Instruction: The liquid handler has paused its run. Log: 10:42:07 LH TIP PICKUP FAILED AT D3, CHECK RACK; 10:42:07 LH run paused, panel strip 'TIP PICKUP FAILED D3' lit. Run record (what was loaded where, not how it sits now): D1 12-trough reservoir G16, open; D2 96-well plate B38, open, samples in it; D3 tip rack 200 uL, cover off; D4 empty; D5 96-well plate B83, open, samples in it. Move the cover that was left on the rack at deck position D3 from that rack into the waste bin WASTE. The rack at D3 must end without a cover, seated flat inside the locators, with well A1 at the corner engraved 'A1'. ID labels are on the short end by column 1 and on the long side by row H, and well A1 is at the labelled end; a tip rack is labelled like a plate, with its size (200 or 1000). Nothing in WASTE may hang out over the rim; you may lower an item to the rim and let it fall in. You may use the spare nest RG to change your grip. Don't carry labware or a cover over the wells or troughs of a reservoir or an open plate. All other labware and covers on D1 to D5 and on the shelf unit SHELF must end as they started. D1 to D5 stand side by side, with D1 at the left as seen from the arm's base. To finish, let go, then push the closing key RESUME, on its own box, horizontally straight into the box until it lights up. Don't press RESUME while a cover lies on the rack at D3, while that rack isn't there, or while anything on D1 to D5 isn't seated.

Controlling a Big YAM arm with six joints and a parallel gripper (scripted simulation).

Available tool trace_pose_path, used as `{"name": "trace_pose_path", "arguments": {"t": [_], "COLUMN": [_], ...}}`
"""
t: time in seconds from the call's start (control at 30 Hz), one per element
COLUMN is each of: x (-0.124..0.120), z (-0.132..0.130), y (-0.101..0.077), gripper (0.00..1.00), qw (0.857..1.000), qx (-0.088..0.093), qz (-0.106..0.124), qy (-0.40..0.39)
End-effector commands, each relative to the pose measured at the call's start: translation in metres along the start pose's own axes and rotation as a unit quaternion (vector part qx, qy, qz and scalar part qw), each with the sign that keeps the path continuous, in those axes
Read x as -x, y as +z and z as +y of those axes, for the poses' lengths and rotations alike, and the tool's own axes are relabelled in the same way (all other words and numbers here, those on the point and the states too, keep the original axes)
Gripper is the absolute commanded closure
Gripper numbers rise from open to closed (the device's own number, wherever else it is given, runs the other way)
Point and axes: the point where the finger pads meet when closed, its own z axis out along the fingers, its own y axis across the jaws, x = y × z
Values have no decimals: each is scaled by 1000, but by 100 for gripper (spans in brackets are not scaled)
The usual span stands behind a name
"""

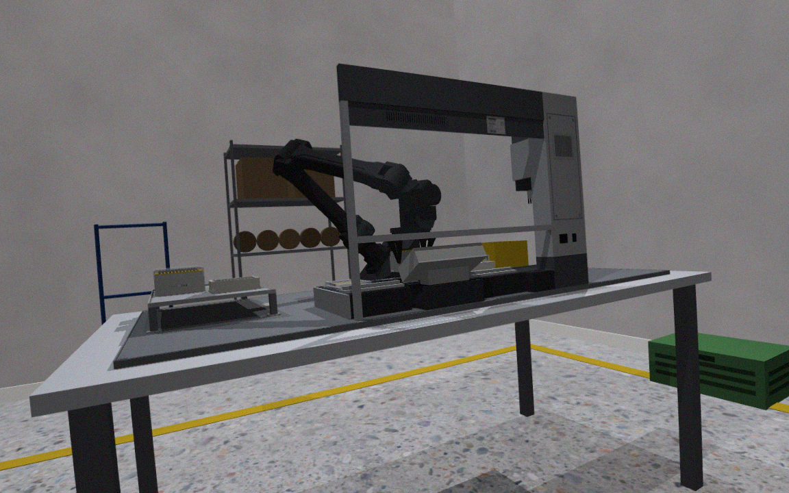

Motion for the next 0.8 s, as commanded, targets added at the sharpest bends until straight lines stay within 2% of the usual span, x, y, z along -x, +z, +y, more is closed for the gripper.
{"name": "trace_pose_path", "arguments": {"t": [0.0, 0.13, 0.23, 0.33, 0.37, 0.77], "x": [5, 7, 16, 16, 14, 13], "z": [-2, -5, -2, -1, -4, -3], "y": [11, 14, 1, 1, 3, 3], "gripper": [100, 100, 100, 100, 100, 100], "qw": [1000, 1000, 1000, 1000, 1000, 1000], "qx": [-1, 0, 2, 3, 2, 2], "qz": [0, -5, -22, -22, -15, -15], "qy": [1, 6, 5, 4, 10, 10]}}
